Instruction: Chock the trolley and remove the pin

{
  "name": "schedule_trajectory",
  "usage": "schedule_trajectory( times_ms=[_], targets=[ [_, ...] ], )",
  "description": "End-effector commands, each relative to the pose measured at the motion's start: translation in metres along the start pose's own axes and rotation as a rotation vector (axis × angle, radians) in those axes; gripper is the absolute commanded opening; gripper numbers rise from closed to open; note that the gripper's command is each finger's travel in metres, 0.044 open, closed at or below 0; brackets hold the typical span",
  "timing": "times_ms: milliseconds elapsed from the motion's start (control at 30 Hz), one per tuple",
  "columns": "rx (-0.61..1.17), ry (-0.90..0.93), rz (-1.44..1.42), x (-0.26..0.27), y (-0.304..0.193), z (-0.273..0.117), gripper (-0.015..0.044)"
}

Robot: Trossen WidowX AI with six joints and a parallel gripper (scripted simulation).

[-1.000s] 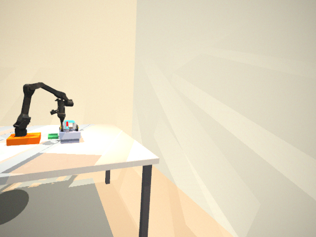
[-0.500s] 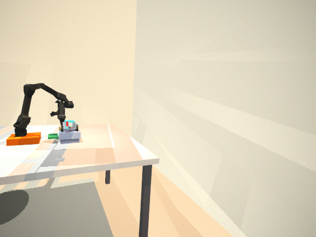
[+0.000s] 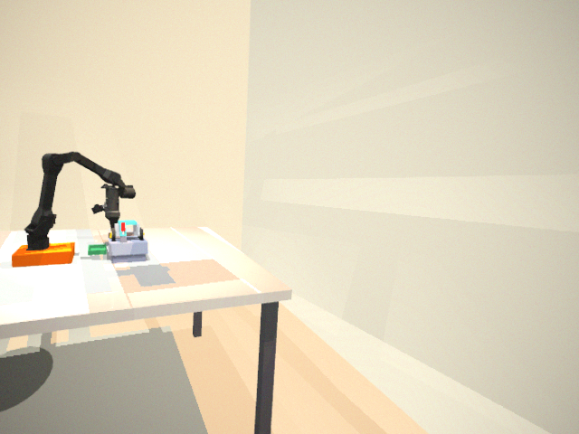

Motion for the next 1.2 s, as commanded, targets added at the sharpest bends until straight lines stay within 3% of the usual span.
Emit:
schedule_trajectory(
  times_ms=[0,1000,1167],
  targets=[
    [0.007,0.000,-0.002,0.005,0.000,-0.001,0.0000],
    [0.001,0.000,0.000,0.019,-0.003,0.001,0.0000],
    [0.001,0.000,0.000,0.019,-0.003,0.001,0.0131]
  ],
)
Point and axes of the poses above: the point midway between the two fingers, 35 mm back from their tips, its own z axis out along the fingers, its own x axis across the jaws, y = z × x, the point moved 10 cm from there along -z, back along the fingers, and after that the axes turned 11 degrees about z, right-handed, at the moved point
